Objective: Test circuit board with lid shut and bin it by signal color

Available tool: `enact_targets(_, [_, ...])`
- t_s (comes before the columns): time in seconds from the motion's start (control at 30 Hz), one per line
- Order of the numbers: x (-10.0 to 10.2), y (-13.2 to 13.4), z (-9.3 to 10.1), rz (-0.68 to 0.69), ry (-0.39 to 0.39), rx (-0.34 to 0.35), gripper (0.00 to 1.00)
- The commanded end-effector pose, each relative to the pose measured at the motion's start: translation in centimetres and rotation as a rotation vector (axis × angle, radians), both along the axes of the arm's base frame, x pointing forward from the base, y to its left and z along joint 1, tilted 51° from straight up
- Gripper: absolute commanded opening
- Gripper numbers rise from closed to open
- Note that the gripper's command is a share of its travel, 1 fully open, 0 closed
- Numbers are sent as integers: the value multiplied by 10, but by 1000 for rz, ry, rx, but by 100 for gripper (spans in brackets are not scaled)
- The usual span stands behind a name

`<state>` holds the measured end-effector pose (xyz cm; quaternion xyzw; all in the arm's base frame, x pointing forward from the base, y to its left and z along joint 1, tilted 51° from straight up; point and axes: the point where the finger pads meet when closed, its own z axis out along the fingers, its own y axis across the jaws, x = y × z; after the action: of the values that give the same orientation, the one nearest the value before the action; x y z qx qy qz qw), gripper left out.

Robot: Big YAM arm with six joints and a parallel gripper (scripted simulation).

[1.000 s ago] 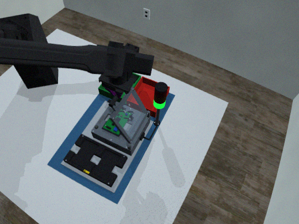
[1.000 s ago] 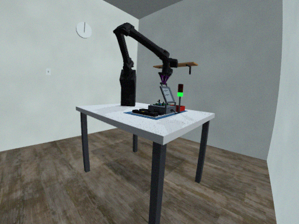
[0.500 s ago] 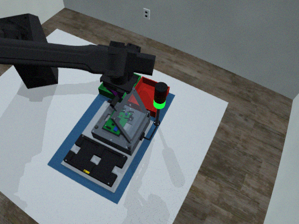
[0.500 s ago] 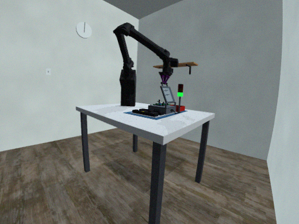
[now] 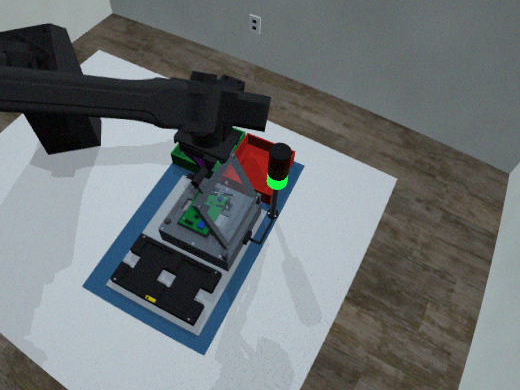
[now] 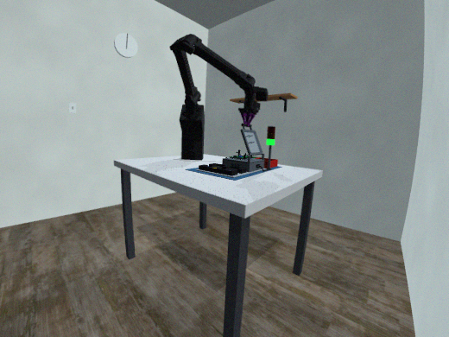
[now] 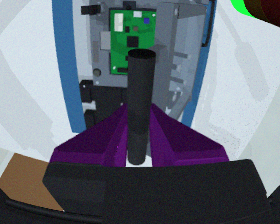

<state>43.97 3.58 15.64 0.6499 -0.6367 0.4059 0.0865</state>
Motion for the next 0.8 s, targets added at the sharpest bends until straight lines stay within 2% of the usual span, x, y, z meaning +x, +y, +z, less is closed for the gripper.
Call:
enact_targets(0.0, [51, 15, 41, 24, -116, 26, 0])
enact_targets(0.77, [53, 15, 43, 22, -116, 25, 0])
